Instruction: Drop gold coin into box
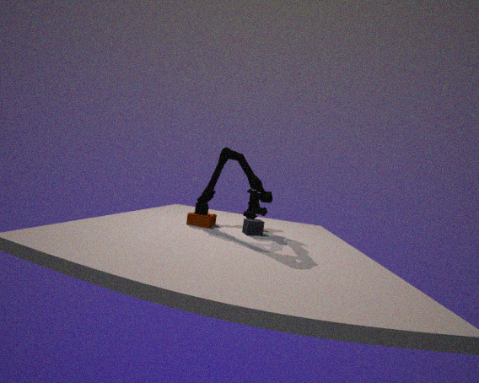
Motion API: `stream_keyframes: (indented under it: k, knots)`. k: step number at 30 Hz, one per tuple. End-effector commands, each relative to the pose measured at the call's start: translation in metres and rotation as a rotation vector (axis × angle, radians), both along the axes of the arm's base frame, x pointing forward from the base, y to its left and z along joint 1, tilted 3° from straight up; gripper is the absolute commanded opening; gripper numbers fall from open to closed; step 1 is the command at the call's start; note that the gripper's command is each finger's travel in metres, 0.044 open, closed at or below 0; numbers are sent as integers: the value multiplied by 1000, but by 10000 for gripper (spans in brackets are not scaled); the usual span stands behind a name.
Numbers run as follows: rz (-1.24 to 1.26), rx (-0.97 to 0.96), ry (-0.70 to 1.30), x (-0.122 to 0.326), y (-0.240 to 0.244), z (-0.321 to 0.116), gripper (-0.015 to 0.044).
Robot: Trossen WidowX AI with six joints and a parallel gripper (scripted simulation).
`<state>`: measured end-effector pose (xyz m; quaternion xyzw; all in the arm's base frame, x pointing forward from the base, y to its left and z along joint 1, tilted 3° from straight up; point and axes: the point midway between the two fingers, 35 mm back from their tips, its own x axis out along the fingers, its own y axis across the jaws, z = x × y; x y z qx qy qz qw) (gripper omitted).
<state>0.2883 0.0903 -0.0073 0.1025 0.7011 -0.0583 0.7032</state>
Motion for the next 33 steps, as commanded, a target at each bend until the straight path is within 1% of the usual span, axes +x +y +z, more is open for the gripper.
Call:
stream_keyframes:
  k: [1,33]
  knots:
    - [-4,-3,-2,1,0,1,0]
    - [-4,-3,-3,2,-4,81,0]
